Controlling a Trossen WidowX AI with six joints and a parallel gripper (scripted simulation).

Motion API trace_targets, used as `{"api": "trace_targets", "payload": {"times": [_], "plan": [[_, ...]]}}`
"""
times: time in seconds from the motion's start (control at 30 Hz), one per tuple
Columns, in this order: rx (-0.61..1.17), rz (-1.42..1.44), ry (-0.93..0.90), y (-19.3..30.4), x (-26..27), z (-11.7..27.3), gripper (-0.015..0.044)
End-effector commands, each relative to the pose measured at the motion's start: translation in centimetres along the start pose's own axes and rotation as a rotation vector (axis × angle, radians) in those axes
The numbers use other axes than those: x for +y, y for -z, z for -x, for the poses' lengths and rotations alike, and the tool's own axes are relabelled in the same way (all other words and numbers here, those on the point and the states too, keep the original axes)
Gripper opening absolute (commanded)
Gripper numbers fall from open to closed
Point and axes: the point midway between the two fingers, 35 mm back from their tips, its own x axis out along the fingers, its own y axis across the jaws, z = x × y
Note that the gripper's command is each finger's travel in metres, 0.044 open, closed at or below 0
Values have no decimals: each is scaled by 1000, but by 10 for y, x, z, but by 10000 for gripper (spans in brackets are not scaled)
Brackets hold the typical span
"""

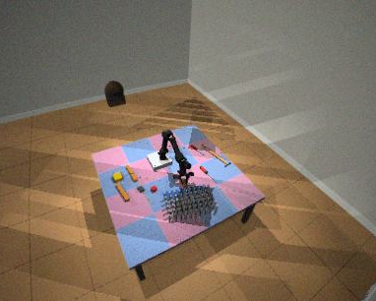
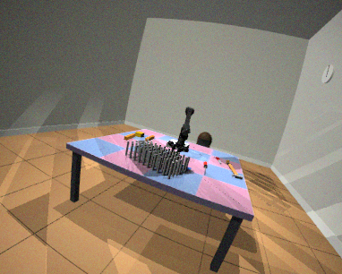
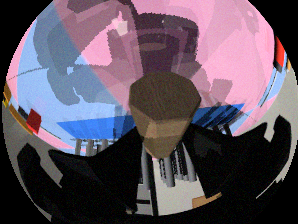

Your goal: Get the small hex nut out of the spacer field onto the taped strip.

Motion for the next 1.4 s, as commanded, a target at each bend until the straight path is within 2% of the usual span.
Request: {"api": "trace_targets", "payload": {"times": [0.0,1.37], "plan": [[-4,0,-4,0,-2,-3,0],[-2,1,-3,18,-4,-17,0]]}}
